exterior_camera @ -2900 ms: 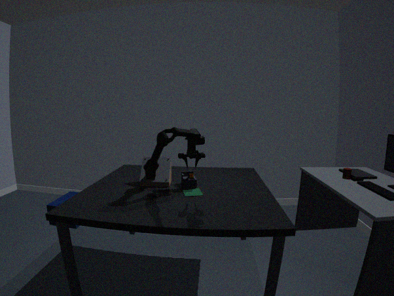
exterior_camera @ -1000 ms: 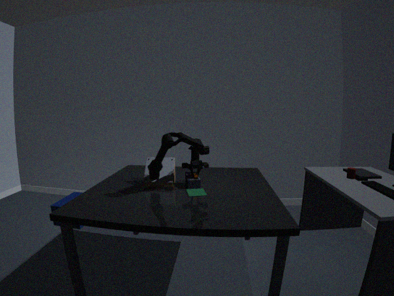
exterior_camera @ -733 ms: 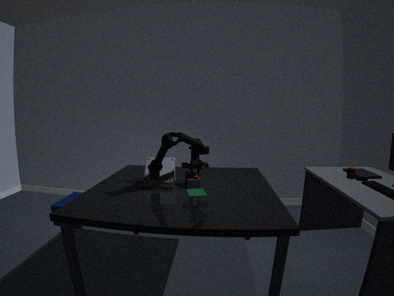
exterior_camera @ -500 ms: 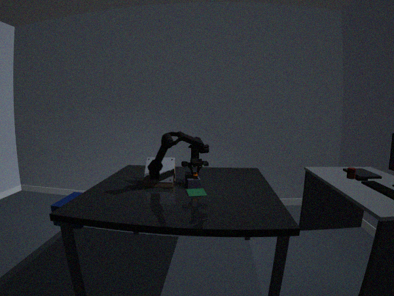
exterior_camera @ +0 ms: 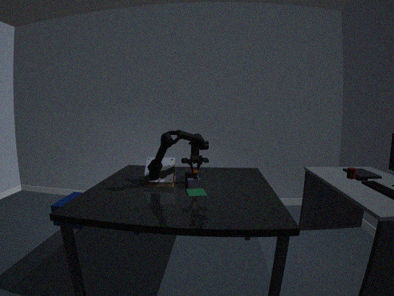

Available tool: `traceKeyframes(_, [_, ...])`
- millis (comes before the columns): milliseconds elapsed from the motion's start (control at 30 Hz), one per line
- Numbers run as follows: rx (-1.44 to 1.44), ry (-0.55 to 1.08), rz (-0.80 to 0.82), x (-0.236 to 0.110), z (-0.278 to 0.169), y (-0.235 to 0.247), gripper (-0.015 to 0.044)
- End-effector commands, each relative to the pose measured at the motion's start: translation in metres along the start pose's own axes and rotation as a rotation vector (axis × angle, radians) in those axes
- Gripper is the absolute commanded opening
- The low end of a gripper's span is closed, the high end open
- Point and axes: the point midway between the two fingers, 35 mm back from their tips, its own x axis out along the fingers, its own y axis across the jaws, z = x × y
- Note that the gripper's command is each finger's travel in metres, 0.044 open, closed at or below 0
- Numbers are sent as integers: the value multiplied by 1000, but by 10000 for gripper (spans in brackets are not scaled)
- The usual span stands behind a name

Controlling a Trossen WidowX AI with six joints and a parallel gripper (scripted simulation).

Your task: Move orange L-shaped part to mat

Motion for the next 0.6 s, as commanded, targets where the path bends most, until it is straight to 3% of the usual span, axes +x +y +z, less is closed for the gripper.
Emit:
traceKeyframes(0, [5,9,6,-8,-2,1,0])
traceKeyframes(567, [5,10,5,-35,-1,1,0])
